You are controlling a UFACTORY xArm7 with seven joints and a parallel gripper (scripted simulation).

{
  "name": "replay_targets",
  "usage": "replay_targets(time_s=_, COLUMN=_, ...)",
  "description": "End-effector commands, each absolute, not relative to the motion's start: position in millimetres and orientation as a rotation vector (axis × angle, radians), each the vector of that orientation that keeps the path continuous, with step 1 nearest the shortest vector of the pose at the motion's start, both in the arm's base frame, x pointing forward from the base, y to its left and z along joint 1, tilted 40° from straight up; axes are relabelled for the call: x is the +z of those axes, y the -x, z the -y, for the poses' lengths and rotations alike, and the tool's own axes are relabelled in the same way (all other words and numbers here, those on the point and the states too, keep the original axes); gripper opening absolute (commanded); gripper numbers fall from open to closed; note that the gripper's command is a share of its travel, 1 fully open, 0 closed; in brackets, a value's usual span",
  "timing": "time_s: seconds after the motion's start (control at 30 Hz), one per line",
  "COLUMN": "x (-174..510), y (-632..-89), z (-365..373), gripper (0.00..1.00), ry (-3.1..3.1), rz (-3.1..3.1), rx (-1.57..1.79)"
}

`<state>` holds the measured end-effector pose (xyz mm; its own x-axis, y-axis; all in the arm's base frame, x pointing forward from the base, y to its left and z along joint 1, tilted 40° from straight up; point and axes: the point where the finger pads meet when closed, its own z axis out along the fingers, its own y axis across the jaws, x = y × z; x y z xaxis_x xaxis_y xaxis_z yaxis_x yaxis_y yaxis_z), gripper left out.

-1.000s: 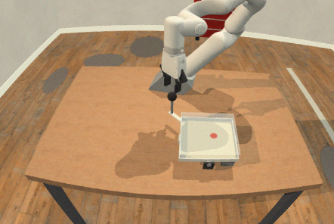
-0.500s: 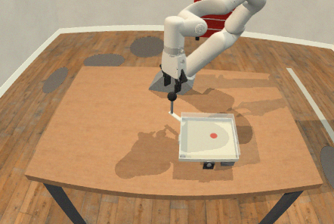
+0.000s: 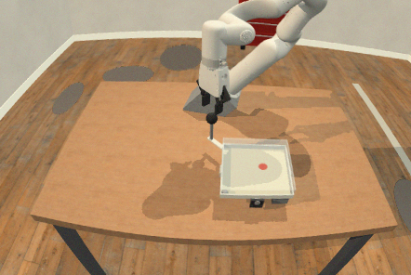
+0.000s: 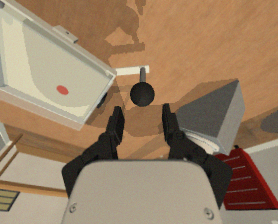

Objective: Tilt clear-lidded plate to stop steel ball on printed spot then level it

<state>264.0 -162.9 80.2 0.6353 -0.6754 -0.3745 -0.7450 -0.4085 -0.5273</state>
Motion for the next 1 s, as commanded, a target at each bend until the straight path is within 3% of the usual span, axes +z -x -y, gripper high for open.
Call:
replay_targets(time_s=0.0, x=79.7, y=-264.7, z=163.7, gripper=0.61, ry=2.180, rz=-1.105, rx=0.129)
replay_targets(time_s=0.97, x=66.5, y=-268.4, z=152.6, gripper=0.61, ry=2.180, rz=-1.105, rx=0.129)
